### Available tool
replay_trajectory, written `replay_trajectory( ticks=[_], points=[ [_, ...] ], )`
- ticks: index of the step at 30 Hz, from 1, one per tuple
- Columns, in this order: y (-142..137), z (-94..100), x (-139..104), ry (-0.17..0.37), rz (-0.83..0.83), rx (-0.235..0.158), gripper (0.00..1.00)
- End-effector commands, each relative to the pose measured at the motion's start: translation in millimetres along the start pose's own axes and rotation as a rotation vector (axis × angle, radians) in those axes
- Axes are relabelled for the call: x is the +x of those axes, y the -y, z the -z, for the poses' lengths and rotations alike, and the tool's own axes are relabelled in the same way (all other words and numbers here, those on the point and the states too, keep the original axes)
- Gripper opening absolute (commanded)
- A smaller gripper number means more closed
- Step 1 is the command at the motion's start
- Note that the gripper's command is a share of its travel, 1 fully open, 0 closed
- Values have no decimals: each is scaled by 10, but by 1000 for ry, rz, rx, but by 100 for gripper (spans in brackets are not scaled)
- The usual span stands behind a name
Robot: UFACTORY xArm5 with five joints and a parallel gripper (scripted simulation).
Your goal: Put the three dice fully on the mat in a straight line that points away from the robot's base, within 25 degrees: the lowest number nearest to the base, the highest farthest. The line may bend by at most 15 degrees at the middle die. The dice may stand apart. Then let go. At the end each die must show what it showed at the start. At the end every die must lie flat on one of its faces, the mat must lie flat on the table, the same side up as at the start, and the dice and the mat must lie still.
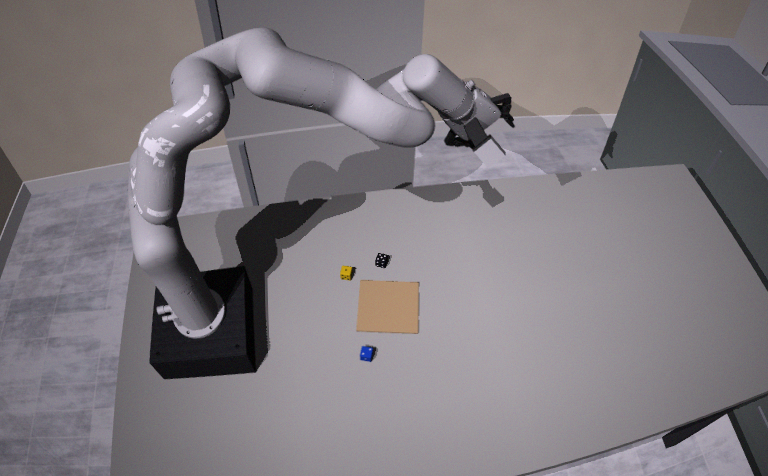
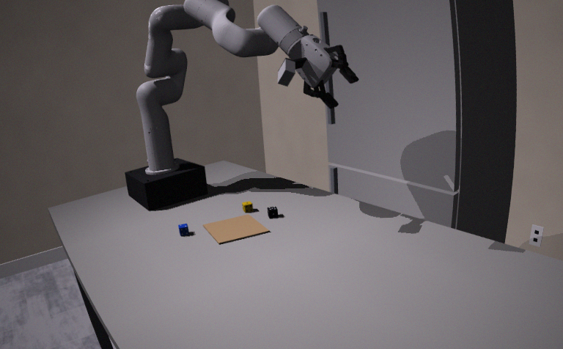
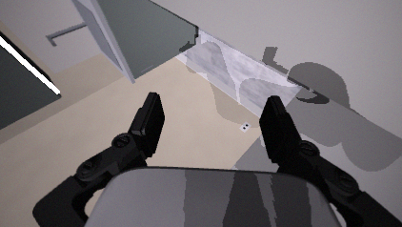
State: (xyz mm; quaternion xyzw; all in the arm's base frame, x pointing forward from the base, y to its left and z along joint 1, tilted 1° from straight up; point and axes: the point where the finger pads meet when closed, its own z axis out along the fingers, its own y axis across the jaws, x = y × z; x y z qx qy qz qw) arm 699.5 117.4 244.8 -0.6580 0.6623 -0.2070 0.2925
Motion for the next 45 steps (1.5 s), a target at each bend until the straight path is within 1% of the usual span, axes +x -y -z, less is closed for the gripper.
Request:
replay_trajectory(
  ticks=[1,17,19,20,21,22,24,25,27,28,29,31,32,34,35,36,37,38,40,41,43,45],
  points=[
    [24,16,-4,1,0,5,100],
    [24,16,-4,1,0,5,100],
    [-6,16,52,-5,1,-3,100],
    [-69,17,169,-18,2,-19,100],
    [-183,25,365,-38,4,-47,100],
    [-355,45,636,-66,5,-88,100],
    [-355,45,636,-66,5,-88,100],
    [-565,83,923,-97,6,-142,100],
    [-591,88,966,-97,6,-142,100],
    [-815,140,1221,-129,4,-207,100],
    [-880,157,1313,-129,4,-207,100],
    [-893,161,1330,-129,4,-207,100],
    [-1158,236,1585,-157,-1,-281,100],
    [-1158,236,1585,-157,-1,-281,100],
    [-1252,268,1696,-157,-1,-281,100],
    [-1252,268,1696,-157,-1,-281,100],
    [-1566,372,1946,-178,-10,-360,100],
    [-1626,395,2006,-178,-10,-360,100],
    [-1654,407,2034,-178,-10,-360,100],
    [-1934,511,2203,-190,-22,-438,100],
    [-2076,570,2320,-190,-22,-438,100],
    [-2076,570,2320,-190,-22,-438,100]
  ],
)
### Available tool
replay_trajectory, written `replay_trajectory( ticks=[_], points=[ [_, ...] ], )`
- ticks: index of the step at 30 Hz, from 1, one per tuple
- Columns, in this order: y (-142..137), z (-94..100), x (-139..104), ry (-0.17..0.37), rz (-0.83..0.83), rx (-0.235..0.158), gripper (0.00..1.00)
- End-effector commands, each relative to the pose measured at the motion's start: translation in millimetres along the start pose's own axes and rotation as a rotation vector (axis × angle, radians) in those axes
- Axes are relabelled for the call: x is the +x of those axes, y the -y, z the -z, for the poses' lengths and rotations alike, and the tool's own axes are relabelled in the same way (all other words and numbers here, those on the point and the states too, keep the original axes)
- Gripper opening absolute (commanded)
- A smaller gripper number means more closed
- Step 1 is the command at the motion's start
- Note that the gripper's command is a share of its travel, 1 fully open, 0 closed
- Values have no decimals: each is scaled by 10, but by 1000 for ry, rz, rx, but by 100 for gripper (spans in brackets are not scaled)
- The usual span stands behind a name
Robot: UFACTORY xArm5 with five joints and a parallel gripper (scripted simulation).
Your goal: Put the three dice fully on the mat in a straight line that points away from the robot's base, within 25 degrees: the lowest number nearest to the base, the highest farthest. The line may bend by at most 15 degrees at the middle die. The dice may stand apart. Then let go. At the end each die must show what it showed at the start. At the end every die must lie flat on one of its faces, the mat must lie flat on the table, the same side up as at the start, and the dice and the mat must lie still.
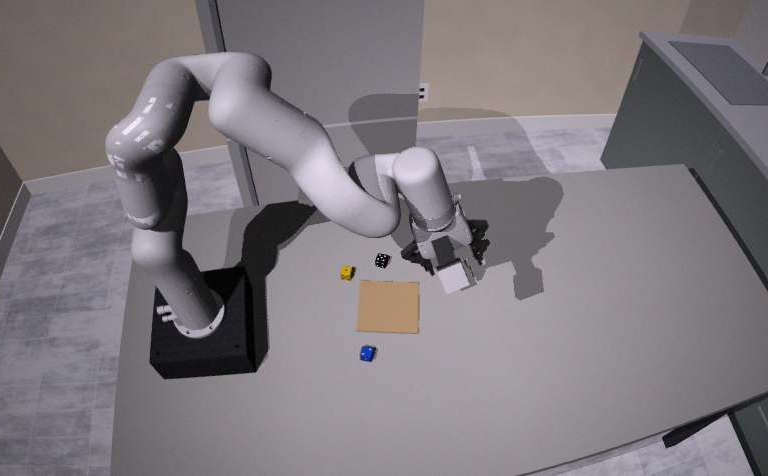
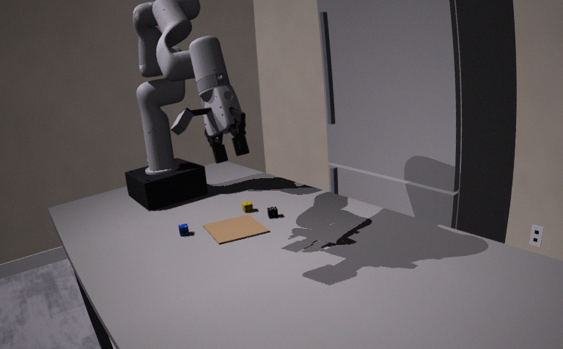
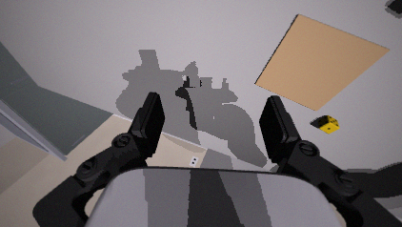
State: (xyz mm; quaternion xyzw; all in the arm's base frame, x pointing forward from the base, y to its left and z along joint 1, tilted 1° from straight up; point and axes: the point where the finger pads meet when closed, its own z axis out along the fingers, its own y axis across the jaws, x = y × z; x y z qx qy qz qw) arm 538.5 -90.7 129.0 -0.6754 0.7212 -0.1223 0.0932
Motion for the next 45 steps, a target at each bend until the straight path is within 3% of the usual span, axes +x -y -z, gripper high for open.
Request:
replay_trajectory(
  ticks=[1,6,7,9,10,12,13,15,16,19,40,45],
  points=[
    [-612,-32,400,-12,-8,-101,100],
    [-669,-37,439,-12,-8,-101,100],
    [-1076,-65,615,-7,-17,-168,100],
    [-1076,-65,615,-7,-17,-168,100],
    [-1411,-77,724,2,-25,-224,100],
    [-1428,-78,732,2,-25,-224,100],
    [-1705,-81,802,12,-32,-267,100],
    [-1705,-81,802,12,-32,-267,100],
    [-1900,-81,840,21,-37,-296,100],
    [-2061,-78,865,30,-42,-320,100],
    [-2091,-142,862,30,-42,-321,100],
    [-2193,-422,866,30,-42,-321,100]
  ],
)
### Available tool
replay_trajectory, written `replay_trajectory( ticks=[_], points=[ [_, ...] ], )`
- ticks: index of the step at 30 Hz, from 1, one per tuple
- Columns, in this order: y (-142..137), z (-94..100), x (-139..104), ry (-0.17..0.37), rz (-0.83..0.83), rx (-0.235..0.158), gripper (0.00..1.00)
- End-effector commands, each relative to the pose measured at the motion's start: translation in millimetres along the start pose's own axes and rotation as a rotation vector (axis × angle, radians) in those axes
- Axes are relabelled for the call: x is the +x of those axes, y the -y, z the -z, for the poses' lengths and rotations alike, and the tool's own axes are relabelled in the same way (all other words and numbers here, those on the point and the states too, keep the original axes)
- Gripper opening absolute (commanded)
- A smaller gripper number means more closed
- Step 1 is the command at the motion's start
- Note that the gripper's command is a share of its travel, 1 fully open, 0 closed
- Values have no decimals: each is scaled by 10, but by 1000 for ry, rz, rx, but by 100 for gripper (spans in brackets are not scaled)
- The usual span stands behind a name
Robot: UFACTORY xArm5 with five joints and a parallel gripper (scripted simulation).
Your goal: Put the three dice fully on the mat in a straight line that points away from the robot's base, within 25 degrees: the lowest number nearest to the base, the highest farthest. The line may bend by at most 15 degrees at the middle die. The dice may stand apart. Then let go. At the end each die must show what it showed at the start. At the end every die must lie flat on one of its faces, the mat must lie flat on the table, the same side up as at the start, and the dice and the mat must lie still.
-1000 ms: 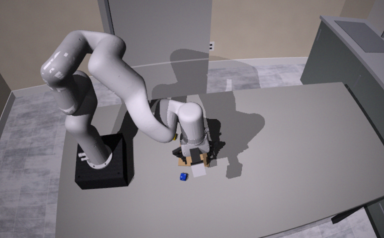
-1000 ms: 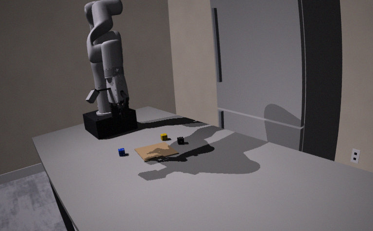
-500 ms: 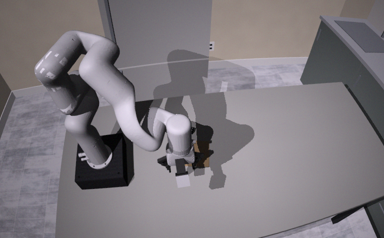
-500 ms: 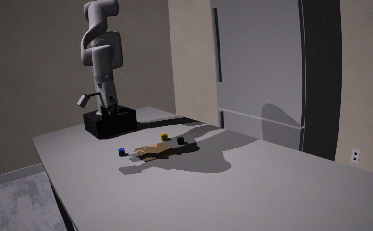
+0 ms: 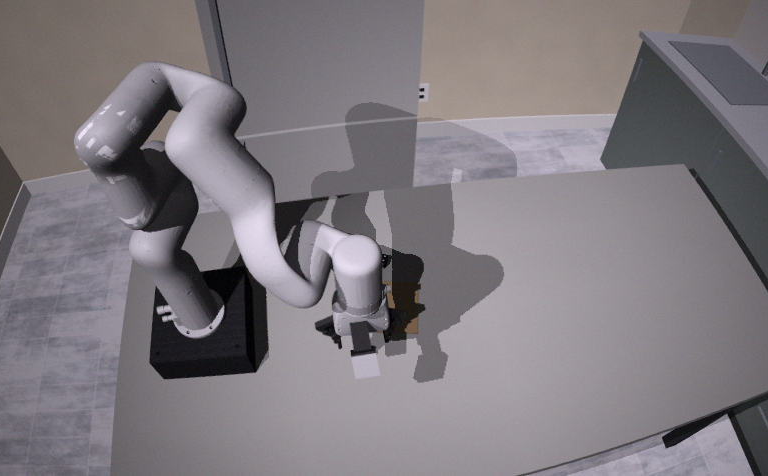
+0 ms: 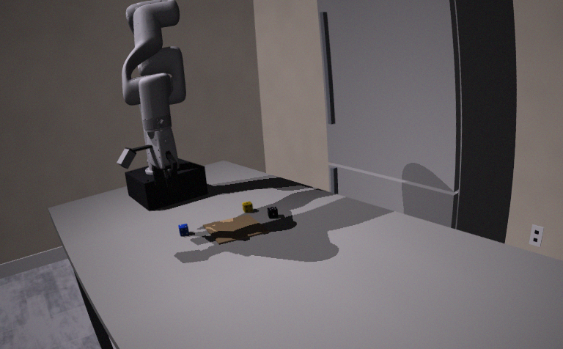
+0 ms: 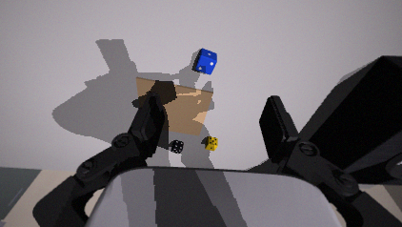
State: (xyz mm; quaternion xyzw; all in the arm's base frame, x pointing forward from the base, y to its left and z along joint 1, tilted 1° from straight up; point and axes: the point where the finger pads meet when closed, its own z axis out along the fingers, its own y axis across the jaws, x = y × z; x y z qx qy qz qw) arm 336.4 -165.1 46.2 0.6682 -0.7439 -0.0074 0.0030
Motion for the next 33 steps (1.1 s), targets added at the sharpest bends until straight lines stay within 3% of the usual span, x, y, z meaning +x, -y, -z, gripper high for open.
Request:
replay_trajectory(
  ticks=[1,6,10,33],
  points=[
    [2,-292,20,-1,0,2,100],
    [-7,-676,44,0,0,2,100],
    [-11,-850,54,0,0,2,100],
    [-13,-885,56,0,0,2,100]
  ],
)
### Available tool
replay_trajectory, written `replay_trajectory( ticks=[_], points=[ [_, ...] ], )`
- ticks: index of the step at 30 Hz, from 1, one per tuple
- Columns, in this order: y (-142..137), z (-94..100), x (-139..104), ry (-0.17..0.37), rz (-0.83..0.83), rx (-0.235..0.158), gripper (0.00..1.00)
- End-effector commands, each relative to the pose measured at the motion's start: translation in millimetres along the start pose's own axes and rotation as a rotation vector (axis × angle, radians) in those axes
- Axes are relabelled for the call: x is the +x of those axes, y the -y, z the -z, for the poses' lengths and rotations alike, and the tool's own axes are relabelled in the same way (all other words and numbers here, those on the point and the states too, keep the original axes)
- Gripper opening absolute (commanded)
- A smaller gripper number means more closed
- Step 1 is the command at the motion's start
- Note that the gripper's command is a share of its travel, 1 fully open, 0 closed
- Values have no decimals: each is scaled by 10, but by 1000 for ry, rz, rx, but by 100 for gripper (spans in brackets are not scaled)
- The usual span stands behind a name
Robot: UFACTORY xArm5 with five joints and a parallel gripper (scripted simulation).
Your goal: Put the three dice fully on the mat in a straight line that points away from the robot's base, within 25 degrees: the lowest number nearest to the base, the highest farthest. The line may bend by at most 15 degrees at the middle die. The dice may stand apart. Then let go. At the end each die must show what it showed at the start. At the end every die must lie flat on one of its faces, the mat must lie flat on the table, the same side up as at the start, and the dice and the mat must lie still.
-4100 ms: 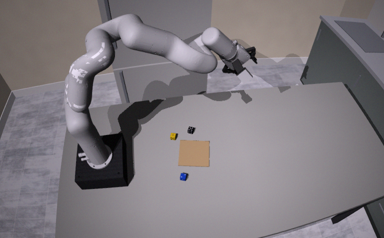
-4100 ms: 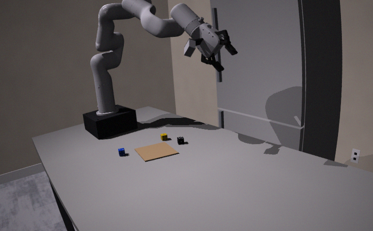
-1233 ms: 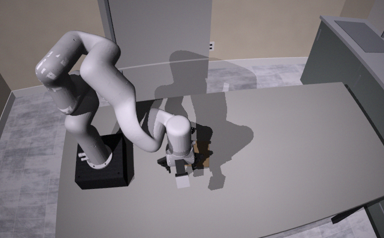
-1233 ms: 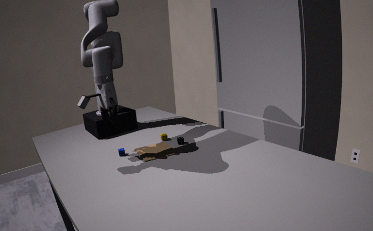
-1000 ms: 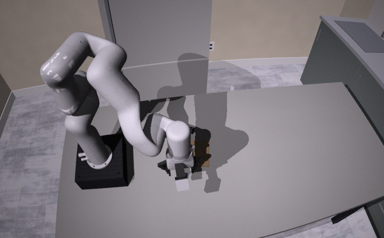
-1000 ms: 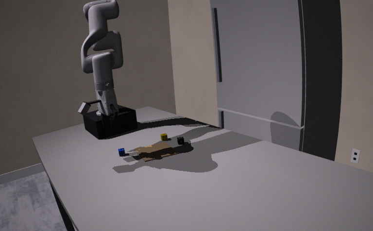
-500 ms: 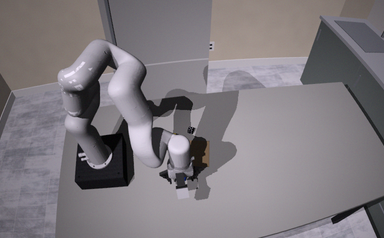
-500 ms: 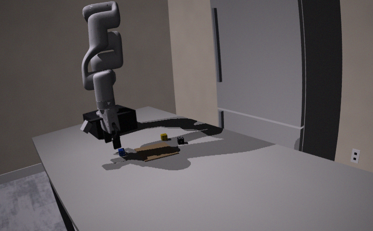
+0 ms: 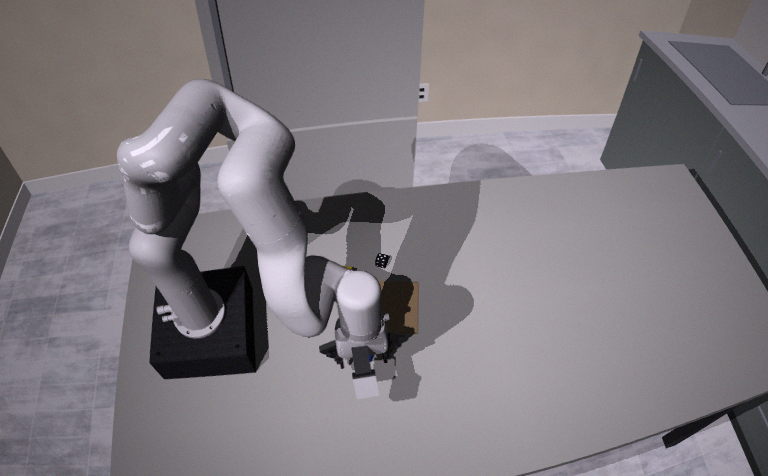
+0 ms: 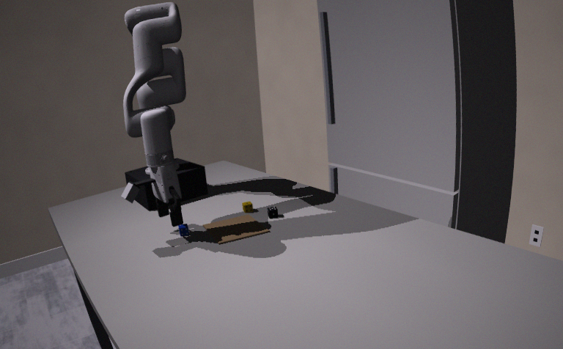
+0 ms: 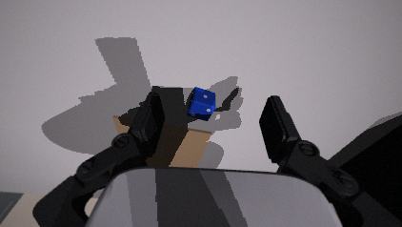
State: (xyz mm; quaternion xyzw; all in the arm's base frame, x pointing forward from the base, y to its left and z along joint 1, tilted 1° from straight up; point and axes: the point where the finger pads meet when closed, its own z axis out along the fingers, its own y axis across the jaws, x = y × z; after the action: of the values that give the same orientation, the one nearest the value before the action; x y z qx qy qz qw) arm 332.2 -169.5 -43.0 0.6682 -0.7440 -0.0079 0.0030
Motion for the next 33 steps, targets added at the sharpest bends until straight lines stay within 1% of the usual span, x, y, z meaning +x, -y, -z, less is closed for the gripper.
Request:
replay_trajectory(
  ticks=[1,24,30,33],
  points=[
    [11,8,4,-1,0,3,100],
    [11,8,2,-1,0,3,100],
    [9,6,-45,-1,0,3,100],
    [3,4,-142,-1,0,2,100]
  ],
)
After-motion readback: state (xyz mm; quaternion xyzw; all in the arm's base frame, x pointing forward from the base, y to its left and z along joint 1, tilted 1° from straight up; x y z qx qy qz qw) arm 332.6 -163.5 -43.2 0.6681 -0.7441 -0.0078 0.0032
